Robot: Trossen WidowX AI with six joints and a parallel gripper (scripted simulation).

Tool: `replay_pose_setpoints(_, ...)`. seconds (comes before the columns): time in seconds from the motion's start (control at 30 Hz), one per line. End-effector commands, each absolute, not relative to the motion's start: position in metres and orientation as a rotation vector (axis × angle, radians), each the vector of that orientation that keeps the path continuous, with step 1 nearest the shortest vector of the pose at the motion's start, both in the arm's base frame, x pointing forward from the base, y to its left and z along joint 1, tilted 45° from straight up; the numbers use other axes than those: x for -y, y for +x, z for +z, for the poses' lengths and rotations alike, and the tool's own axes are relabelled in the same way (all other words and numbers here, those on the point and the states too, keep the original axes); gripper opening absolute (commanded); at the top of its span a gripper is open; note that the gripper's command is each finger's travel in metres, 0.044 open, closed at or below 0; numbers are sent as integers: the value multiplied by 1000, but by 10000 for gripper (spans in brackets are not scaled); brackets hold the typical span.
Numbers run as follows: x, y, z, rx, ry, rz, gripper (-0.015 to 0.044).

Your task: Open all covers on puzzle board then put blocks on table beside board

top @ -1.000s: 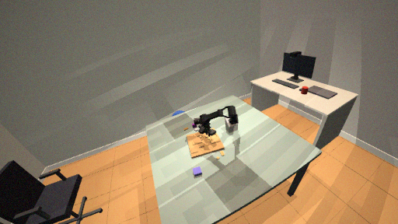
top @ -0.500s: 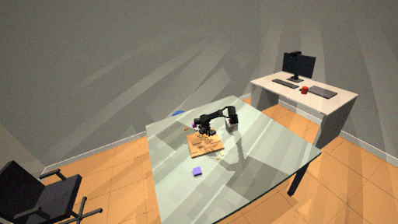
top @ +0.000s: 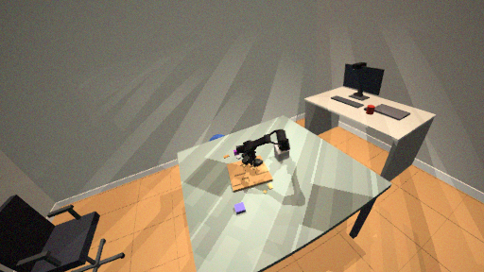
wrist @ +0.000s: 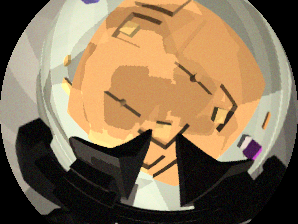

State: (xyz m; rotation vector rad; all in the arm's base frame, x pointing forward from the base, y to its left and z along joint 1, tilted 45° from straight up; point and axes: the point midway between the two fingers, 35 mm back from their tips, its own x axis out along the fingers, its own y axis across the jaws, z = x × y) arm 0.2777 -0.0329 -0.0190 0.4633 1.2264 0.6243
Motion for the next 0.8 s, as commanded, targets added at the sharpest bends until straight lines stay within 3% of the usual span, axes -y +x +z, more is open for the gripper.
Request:
replay_pose_setpoints(0.0, 28, 276, -23, -1232, 475, 625, 144)
replay_pose_setpoints(0.77, 19, 278, -32, -1231, 476, 626, 144)
